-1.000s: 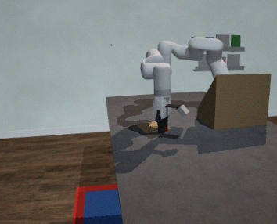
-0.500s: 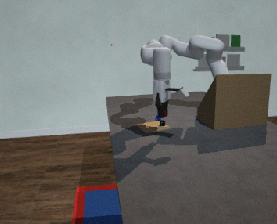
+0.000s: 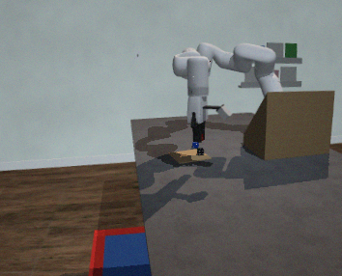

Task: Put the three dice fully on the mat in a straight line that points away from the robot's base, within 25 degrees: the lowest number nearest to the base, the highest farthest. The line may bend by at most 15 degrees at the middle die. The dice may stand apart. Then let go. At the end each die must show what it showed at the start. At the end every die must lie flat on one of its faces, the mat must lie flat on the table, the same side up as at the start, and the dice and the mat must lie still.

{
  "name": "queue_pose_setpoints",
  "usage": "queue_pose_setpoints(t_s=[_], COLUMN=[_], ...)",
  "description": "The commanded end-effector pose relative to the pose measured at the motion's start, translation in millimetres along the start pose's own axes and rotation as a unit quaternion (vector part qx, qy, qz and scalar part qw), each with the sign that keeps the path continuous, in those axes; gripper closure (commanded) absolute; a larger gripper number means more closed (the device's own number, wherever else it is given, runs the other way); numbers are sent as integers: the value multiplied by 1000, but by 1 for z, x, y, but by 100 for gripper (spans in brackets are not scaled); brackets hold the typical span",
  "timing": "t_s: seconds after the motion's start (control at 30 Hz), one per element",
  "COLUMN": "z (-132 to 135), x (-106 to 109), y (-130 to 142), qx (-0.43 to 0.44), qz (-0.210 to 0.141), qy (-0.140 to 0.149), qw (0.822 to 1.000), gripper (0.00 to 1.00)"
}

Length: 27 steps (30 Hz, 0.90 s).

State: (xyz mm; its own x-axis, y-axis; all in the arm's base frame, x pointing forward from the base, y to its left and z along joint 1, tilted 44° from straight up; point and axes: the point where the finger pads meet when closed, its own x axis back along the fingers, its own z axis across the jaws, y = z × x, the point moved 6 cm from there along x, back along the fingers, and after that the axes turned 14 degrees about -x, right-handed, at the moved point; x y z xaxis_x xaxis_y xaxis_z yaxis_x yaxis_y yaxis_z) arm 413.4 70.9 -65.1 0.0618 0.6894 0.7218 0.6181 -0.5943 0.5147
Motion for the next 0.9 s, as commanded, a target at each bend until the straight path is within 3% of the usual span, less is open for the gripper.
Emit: queue_pose_setpoints(t_s=[0.0, 0.53, 0.87], z=[-16, -69, -76], x=[6, 6, 5], y=[32, 96, 102], qx=[77, 265, 286], qz=[5, 0, -1], qy=[7, 3, 1], qw=[997, 964, 958], gripper=[79, 79, 79])
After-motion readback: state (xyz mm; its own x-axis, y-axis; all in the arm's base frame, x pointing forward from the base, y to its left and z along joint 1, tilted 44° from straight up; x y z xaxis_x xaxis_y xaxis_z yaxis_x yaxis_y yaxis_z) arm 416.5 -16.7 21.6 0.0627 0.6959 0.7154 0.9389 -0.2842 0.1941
